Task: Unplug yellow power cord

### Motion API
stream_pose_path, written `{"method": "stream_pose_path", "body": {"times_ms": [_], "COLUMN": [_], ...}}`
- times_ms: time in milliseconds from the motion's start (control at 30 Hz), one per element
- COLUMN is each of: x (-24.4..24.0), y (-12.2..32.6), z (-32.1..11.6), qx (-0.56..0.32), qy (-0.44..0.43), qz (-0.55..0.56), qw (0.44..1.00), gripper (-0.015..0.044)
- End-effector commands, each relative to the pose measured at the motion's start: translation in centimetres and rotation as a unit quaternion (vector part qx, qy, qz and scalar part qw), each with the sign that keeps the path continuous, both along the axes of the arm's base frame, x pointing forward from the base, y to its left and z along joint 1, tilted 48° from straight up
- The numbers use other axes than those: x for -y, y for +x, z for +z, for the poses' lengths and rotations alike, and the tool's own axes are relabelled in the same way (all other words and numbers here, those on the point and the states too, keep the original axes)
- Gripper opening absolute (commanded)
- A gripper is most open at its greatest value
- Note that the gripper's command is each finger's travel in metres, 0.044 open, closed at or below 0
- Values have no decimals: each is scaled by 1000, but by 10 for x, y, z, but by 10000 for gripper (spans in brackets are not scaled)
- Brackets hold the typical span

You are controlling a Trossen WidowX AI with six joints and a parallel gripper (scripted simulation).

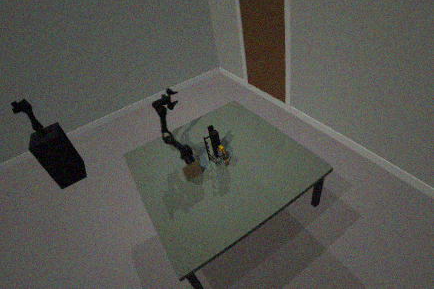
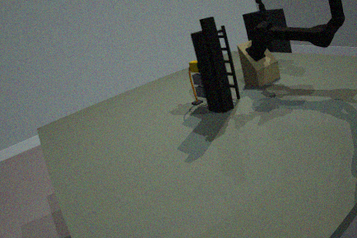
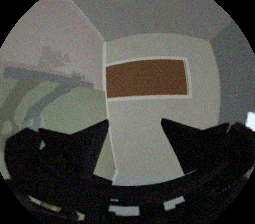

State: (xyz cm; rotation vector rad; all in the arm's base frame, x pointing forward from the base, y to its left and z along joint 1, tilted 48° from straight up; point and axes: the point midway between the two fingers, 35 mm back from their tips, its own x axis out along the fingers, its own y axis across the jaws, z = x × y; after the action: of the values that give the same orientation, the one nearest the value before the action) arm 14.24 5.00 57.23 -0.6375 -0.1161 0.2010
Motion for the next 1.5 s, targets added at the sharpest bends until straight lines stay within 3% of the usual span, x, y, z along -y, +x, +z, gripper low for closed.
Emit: {"method": "stream_pose_path", "body": {"times_ms": [0,67,267,533,800,1167,1467], "x": [2,16,99,188,251,312,311], "y": [0,3,26,75,105,163,188], "z": [1,6,3,-38,-82,-216,-351], "qx": [3,28,25,-22,-33,-164,-300], "qy": [0,4,169,390,487,682,778], "qz": [-1,-14,-17,-11,-65,-138,-219], "qw": [1000,1000,985,920,871,699,507], "gripper": [374,321,164,160,160,160,160]}}
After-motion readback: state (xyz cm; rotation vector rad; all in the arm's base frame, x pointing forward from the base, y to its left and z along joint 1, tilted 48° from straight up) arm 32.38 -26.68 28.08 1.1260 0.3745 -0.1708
